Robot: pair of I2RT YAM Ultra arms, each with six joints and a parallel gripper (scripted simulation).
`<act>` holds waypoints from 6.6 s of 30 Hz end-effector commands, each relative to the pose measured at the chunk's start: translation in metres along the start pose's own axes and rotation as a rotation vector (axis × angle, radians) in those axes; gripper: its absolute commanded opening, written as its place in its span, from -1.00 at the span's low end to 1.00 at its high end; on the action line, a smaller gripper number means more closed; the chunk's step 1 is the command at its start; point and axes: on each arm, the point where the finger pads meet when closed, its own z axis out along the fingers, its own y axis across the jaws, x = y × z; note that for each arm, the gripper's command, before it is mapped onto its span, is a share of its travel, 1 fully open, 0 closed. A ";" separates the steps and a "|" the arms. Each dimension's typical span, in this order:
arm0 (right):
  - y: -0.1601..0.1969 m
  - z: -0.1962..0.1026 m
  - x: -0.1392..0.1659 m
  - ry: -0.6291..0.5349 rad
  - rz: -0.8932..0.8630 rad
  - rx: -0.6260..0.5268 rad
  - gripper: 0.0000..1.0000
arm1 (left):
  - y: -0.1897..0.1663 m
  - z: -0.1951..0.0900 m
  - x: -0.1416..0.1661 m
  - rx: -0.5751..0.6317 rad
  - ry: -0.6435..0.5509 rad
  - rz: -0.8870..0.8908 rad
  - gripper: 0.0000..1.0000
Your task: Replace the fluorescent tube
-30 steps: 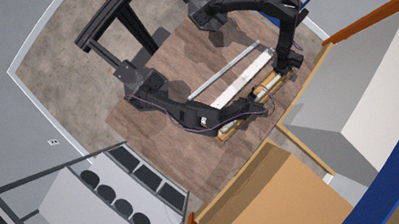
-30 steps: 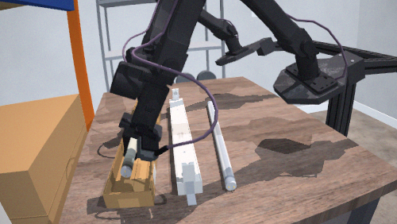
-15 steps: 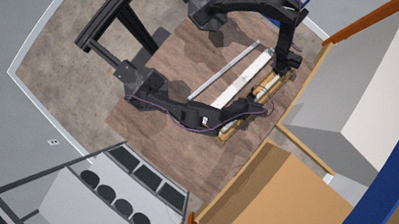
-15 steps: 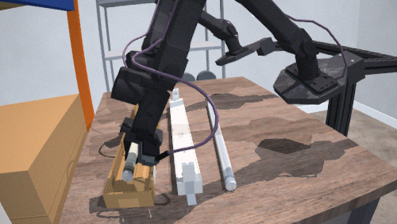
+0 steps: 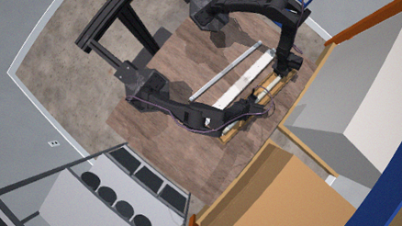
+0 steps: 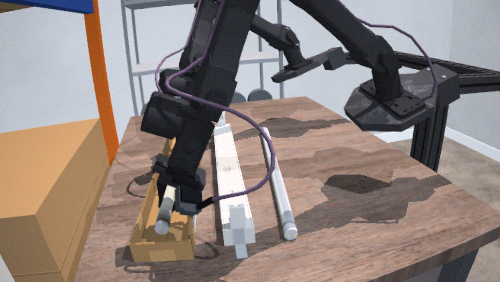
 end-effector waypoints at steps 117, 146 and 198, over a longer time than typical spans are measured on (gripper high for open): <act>-0.017 -0.045 -0.019 -0.061 0.029 0.053 -0.36 | 0.003 -0.027 -0.002 0.020 -0.005 0.009 -0.36; -0.024 -0.041 -0.001 -0.053 0.088 0.057 -0.36 | -0.006 -0.036 0.003 0.039 -0.006 0.053 -0.36; -0.188 -0.340 0.286 -0.785 1.530 0.522 -0.36 | -0.145 -0.336 0.046 0.488 -0.436 1.413 -0.36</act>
